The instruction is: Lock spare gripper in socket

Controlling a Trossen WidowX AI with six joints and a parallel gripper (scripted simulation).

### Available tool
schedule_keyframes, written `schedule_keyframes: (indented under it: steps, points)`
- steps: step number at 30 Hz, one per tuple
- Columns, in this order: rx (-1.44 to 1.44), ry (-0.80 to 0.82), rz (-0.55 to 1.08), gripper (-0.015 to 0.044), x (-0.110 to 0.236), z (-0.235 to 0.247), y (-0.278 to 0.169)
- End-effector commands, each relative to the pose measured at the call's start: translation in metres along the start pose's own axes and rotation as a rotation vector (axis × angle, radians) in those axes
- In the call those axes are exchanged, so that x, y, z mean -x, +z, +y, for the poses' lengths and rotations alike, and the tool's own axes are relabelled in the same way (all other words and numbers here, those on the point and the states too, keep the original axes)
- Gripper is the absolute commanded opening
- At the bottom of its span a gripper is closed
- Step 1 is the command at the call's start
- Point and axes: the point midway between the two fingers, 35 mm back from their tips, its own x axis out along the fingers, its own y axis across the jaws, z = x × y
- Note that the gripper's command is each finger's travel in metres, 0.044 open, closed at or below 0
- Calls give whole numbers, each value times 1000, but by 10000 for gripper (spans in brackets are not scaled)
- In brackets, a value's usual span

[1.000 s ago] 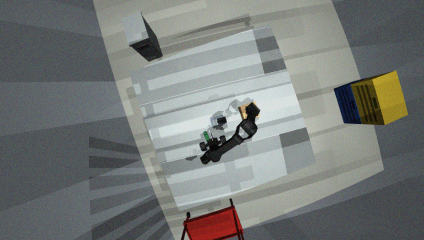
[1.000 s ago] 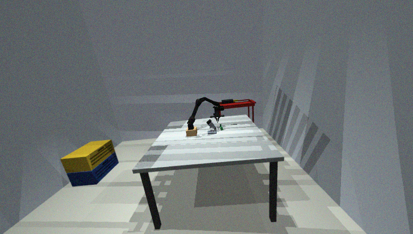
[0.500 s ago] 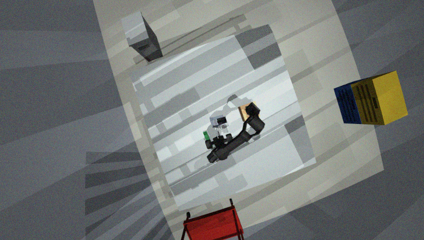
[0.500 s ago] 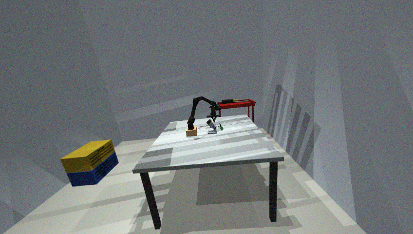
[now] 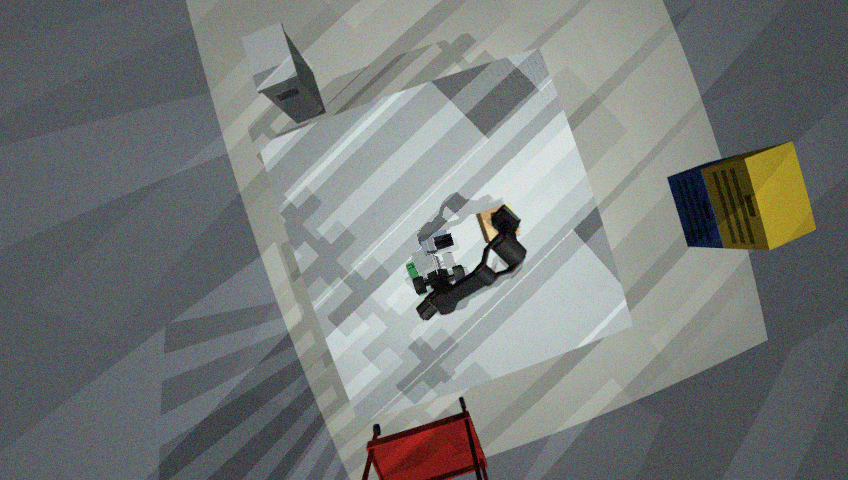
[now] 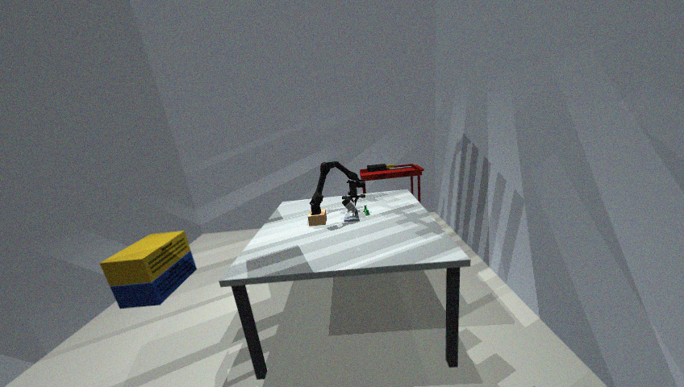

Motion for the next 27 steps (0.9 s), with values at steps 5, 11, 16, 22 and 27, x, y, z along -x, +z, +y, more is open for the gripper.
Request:
schedule_keyframes:
  steps: [5, 11, 16, 22, 27]
  points:
    - [-6, 2, -5, 0, -10, 0, 1]
    - [-6, 2, -6, 0, -9, 0, -5]
    - [-6, 4, -6, 0, -9, 0, -9]
    - [-5, 8, -6, 0, -11, 0, -14]
    - [-5, 9, -6, 0, -12, 0, -18]
